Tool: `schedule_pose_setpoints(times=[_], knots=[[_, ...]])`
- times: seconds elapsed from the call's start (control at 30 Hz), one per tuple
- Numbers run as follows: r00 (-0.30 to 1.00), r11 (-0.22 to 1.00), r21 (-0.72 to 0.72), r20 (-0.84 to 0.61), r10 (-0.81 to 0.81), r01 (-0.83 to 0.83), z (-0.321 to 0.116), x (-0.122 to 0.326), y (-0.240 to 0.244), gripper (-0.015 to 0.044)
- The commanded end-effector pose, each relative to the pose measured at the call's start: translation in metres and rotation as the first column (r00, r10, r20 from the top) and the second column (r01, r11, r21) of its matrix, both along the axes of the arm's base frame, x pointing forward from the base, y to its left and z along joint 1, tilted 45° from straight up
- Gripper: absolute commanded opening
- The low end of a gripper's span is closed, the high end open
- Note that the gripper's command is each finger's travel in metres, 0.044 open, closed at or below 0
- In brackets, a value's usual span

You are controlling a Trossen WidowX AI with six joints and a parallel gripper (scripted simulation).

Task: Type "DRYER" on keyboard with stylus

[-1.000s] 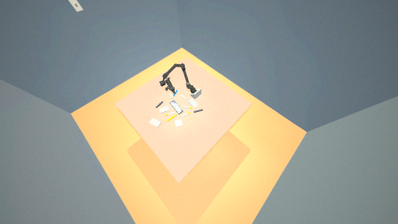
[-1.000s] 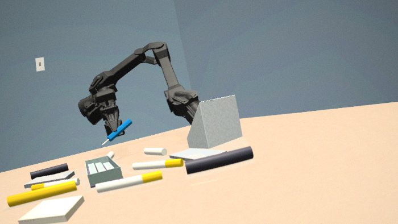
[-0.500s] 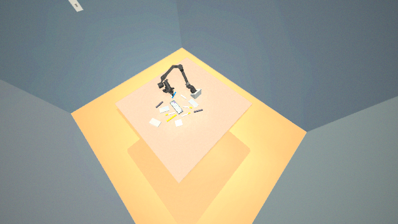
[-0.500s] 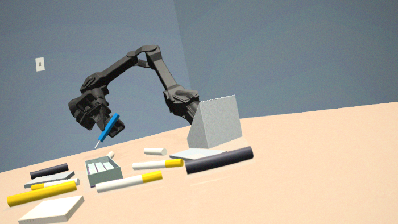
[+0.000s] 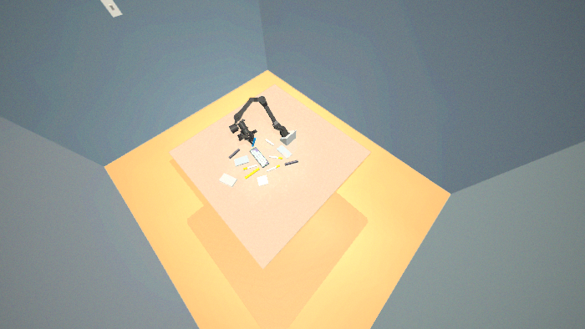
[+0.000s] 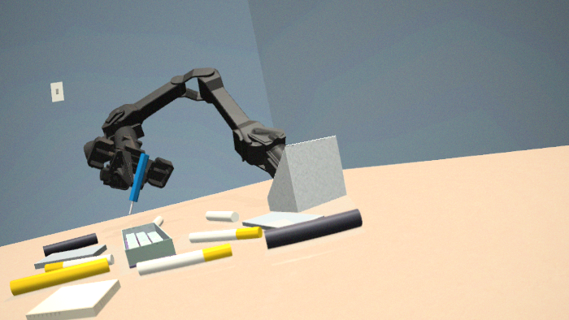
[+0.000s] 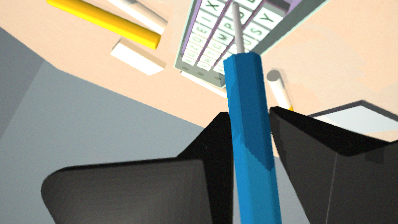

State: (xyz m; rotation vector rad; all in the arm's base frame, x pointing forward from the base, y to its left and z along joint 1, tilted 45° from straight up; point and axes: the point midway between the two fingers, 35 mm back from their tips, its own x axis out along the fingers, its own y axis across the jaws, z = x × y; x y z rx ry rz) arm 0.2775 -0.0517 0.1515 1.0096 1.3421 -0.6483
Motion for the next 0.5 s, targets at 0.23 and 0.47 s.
schedule_pose_setpoints(times=[0.23, 0.47], knots=[[0.956, 0.952, 0.095, -0.075, -0.283, 0.29, -0.003, 0.025, 0.021, 0.0], [0.881, 0.875, 0.129, -0.153, -0.448, 0.467, -0.008, 0.038, 0.035, 0.0]])
